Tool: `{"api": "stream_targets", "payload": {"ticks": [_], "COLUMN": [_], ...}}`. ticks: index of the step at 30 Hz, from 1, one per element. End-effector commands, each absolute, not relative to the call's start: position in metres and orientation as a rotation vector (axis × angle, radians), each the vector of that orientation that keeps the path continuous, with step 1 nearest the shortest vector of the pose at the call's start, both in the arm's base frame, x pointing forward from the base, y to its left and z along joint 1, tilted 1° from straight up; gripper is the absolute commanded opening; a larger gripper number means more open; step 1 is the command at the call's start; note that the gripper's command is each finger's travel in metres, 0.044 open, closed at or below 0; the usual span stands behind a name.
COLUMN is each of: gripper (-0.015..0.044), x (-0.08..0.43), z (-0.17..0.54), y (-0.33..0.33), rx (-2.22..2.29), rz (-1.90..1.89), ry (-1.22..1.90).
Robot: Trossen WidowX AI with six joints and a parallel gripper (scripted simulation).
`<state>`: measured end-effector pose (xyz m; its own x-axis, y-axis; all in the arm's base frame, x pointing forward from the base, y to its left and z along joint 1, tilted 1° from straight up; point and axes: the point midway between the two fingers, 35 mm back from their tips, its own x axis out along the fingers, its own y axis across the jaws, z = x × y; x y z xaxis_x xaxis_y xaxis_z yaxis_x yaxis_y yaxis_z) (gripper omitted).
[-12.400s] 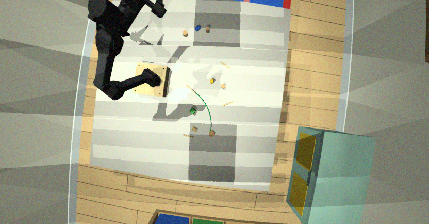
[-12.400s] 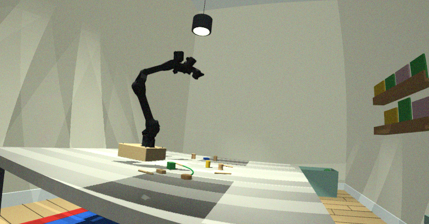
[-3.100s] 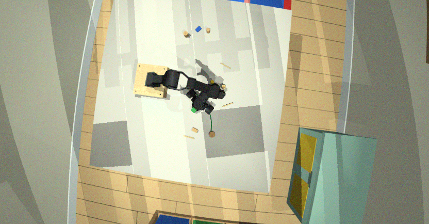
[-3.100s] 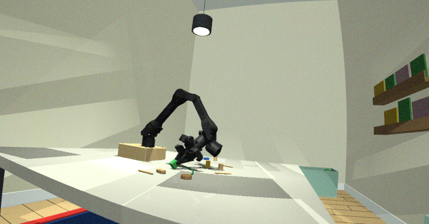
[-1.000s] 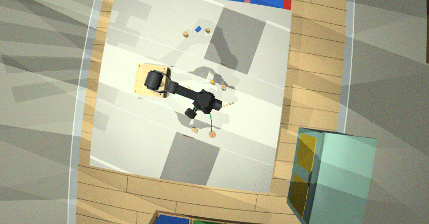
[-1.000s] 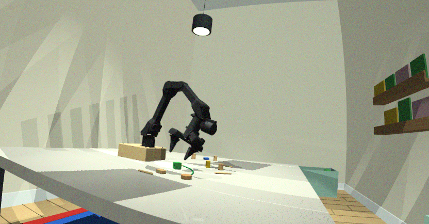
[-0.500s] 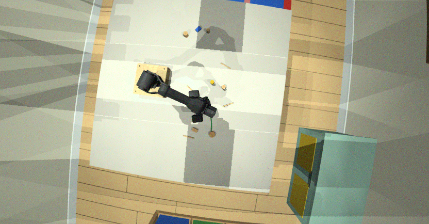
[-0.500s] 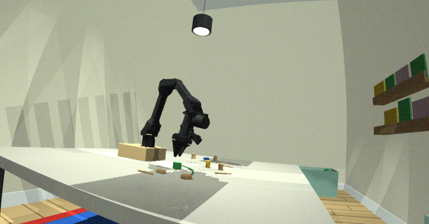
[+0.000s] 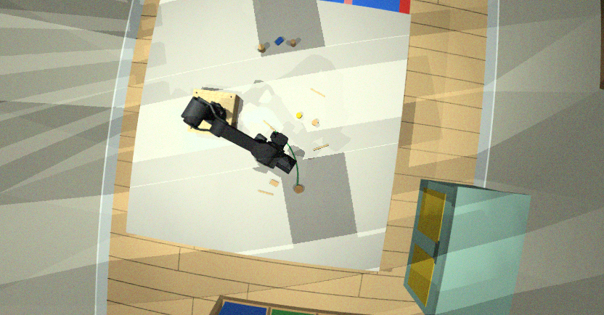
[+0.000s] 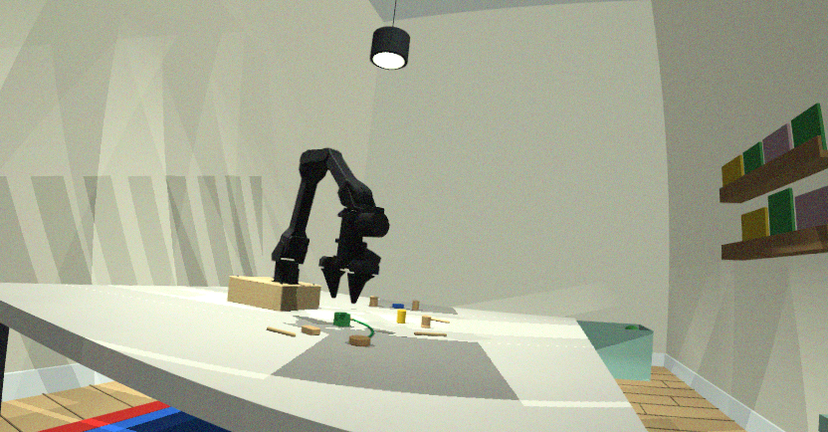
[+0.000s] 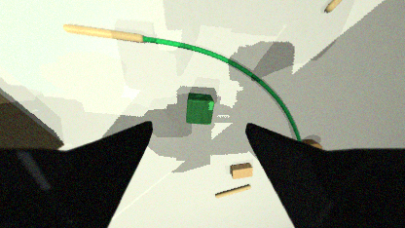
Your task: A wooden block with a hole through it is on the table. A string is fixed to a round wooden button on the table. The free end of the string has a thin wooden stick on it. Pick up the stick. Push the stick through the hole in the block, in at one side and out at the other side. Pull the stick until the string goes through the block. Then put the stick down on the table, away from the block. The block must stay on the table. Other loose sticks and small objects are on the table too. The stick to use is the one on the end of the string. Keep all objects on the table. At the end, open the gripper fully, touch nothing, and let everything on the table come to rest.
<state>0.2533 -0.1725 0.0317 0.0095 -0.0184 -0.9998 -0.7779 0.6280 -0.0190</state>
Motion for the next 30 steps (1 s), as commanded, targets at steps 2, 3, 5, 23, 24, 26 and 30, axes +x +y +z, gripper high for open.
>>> {"api": "stream_targets", "payload": {"ticks": [2,3,5,23,24,26,30], "gripper": [0.044,0.044,0.044,0.024,0.024,0.024,0.0187], "x": [0.2532,0.2532,0.2532,0.2518,0.2518,0.2518,0.2518], "z": [0.0324,0.0324,0.0324,0.0323,0.0323,0.0323,0.0323], "y": [-0.1719,-0.1719,-0.1719,-0.1727,-0.1727,-0.1727,-0.1727], "rx": [-0.777,-0.777,-0.777,-0.773,-0.773,-0.773,-0.773], "rz": [0.738,0.738,0.738,0.734,0.734,0.734,0.734], "ry": [1.407,1.407,1.407,1.414,1.414,1.414,1.414]}}
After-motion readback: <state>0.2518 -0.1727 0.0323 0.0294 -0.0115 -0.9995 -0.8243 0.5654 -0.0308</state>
